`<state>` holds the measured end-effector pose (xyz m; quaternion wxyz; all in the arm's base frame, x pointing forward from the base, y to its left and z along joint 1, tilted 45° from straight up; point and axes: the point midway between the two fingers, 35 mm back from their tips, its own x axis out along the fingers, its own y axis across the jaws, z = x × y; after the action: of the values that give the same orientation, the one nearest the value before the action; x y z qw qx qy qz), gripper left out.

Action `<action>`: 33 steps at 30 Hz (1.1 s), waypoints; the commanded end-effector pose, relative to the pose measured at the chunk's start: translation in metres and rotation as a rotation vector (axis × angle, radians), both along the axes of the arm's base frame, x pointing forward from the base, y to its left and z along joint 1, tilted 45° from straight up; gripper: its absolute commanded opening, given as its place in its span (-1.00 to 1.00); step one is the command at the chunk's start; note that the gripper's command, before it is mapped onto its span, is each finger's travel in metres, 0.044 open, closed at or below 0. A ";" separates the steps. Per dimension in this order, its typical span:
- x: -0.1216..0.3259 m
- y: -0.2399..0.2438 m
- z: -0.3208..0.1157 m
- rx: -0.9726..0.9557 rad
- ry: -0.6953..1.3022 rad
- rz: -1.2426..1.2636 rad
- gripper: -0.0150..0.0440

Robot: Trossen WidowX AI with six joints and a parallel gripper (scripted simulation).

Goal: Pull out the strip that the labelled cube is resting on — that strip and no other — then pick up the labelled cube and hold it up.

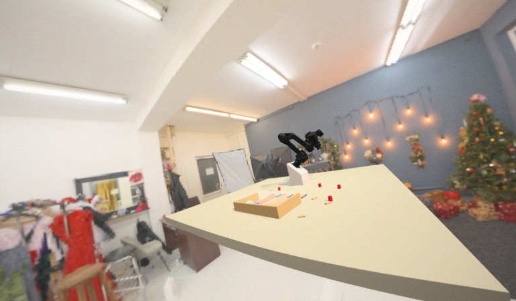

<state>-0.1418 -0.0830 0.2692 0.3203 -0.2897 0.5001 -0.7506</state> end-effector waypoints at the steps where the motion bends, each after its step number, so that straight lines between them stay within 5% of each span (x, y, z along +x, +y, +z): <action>1: -0.001 0.001 0.001 -0.001 0.004 -0.009 0.86; 15: -0.040 0.170 0.005 -0.445 -0.158 -0.723 0.86; 33: 0.096 0.339 -0.032 -1.107 -0.035 -1.454 0.86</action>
<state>-0.0765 0.2398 0.2441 -0.3505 -0.0070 0.1640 -0.9221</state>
